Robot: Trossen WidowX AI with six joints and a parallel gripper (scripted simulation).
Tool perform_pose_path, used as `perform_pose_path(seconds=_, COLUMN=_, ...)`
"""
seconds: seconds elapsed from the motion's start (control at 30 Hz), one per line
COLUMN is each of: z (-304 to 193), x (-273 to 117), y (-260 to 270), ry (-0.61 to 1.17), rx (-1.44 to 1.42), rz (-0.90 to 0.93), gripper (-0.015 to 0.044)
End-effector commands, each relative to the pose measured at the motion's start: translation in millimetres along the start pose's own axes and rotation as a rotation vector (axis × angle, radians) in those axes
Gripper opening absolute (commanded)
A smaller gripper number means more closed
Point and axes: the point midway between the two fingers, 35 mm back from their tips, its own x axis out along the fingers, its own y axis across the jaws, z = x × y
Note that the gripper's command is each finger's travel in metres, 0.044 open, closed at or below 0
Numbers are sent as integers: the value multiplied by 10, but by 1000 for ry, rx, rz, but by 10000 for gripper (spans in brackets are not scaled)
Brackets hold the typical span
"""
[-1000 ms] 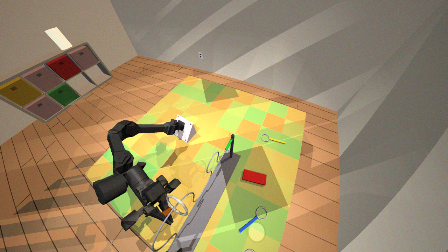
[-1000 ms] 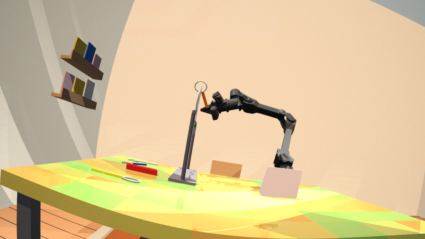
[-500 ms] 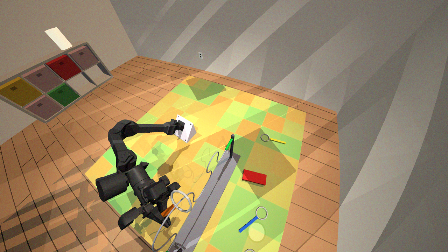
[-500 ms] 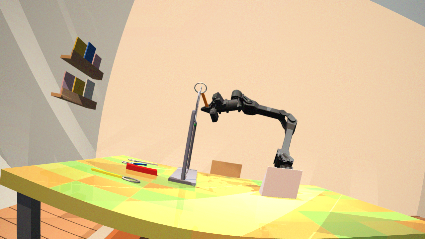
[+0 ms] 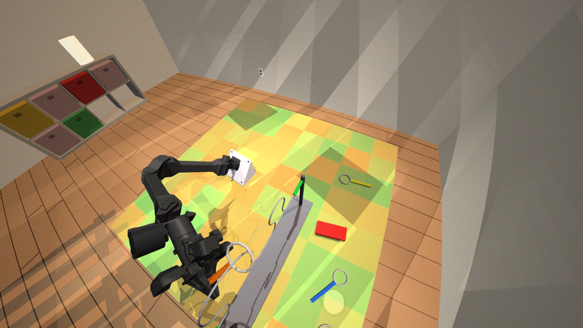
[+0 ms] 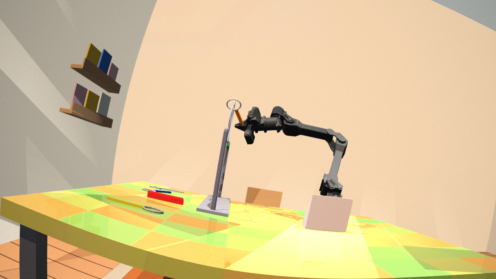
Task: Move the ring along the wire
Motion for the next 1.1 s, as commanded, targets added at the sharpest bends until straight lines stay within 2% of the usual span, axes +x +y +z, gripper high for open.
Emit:
perform_pose_path(seconds=0.0, z=2, x=-5, y=-8, ry=-7, rx=-50, rz=-22, gripper=-150)
perform_pose_path(seconds=0.53, z=11, x=-3, y=-80, ry=-27, rx=-231, rz=-112, gripper=-150)
perform_pose_path(seconds=0.8, z=21, x=-101, y=-101, ry=44, rx=-317, rz=-164, gripper=-150)
perform_pose_path(seconds=1.07, z=32, x=-112, y=-133, ry=38, rx=-414, rz=-217, gripper=-150)
